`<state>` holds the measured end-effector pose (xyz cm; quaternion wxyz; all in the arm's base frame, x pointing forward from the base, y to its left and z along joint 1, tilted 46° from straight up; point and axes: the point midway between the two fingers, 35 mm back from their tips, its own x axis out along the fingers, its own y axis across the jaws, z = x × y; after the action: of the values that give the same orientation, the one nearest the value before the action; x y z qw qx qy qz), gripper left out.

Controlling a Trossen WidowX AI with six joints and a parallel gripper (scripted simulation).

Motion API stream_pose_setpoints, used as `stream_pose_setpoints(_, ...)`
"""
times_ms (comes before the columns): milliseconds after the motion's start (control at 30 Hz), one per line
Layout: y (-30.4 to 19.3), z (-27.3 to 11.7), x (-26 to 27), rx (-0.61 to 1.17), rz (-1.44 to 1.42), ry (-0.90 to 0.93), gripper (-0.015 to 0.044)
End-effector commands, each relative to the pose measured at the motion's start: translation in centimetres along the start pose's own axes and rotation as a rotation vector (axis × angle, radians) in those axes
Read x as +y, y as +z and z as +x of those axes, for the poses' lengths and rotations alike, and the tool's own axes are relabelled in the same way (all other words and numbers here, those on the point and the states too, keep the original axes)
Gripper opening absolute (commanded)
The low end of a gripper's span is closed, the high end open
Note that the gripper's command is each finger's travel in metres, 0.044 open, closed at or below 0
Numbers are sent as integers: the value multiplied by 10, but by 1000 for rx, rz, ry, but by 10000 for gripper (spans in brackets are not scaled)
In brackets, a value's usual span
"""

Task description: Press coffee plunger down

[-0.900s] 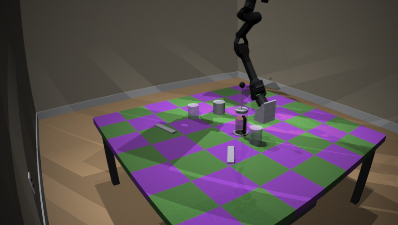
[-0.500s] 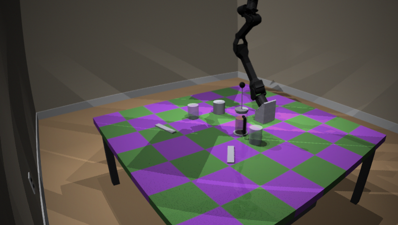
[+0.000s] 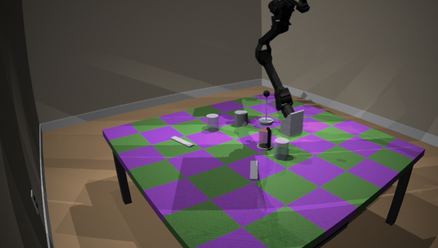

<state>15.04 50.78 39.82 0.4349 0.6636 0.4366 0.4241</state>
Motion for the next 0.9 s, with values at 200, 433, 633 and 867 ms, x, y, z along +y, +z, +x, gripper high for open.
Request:
stream_pose_setpoints(200,93,-69,-117,-425,-465,-601,440)
stream_pose_setpoints(433,133,-147,-158,-551,-778,-1031,440)
stream_pose_setpoints(633,157,-222,-168,-557,-1096,-1435,440)
stream_pose_setpoints(867,174,-305,-146,-411,-1516,-1959,440)
